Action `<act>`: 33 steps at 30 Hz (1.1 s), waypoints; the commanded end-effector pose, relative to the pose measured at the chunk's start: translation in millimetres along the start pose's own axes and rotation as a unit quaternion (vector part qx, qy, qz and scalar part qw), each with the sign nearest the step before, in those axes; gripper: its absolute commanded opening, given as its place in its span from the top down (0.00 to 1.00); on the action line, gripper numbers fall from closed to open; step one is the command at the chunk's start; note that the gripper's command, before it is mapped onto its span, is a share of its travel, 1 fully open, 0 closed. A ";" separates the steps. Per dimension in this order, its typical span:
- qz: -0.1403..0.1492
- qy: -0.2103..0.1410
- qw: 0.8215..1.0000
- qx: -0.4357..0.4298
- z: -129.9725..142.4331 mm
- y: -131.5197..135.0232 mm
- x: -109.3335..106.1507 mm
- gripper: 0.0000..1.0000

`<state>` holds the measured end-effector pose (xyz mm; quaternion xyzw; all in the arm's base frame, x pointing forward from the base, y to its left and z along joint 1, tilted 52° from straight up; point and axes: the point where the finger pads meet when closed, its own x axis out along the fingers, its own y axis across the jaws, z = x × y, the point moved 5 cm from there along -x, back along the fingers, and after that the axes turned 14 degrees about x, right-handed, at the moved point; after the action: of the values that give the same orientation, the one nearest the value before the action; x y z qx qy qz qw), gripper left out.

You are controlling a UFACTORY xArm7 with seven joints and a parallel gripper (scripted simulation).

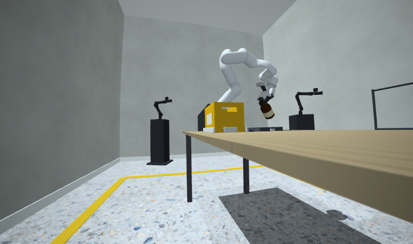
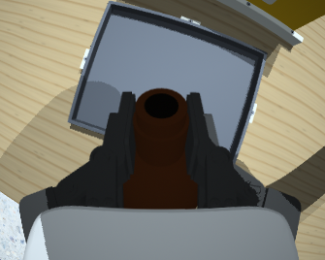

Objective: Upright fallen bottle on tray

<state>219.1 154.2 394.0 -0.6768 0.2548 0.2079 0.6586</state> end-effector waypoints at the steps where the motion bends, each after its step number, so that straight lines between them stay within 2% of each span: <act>1: -0.001 0.002 1.000 0.001 0.2 -0.8 -0.8 1.00; 33: -0.020 0.079 0.997 0.001 8.5 1.3 -1.1 1.00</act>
<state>218.3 161.8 392.5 -0.6944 0.2895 0.1467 0.6423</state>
